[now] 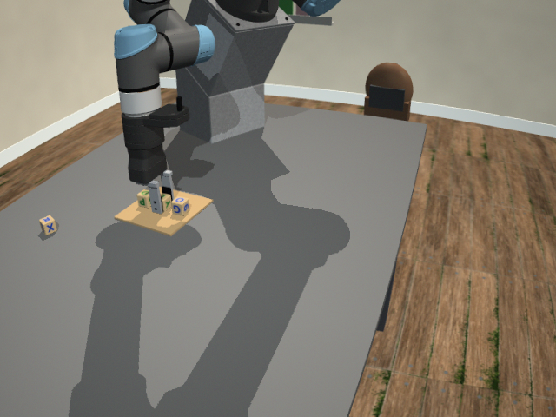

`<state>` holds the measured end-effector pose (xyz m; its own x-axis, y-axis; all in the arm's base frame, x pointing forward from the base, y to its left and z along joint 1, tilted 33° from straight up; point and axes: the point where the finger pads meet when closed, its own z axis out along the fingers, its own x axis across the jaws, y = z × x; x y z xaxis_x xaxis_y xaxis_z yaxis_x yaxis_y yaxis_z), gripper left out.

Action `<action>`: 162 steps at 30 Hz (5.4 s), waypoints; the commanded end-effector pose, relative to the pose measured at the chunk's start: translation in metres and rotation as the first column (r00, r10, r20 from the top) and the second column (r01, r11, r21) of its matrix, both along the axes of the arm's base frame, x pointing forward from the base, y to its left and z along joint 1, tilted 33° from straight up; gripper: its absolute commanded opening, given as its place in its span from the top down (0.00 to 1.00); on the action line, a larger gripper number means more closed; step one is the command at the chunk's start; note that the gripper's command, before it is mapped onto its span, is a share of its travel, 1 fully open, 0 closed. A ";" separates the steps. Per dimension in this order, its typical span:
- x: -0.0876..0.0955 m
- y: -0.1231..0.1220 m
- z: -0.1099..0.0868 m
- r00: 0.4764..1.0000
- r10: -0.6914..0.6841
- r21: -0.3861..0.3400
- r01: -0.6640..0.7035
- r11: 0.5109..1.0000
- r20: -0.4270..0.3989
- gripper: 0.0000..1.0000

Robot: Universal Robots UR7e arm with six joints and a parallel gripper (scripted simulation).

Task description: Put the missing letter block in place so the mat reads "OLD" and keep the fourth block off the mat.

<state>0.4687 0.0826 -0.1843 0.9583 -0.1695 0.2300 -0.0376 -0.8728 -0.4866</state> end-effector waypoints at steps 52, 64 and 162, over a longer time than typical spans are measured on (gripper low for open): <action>-0.026 -0.041 0.076 1.000 -0.001 0.000 0.001 1.000 -0.001 0.21; -0.025 -0.041 0.076 1.000 0.000 -0.001 0.000 1.000 0.001 0.00; -0.050 -0.081 0.149 1.000 0.000 -0.001 0.000 1.000 0.001 0.00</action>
<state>0.4189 0.0024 -0.0358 0.9585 -0.1694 0.2293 -0.0375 -0.8722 -0.4878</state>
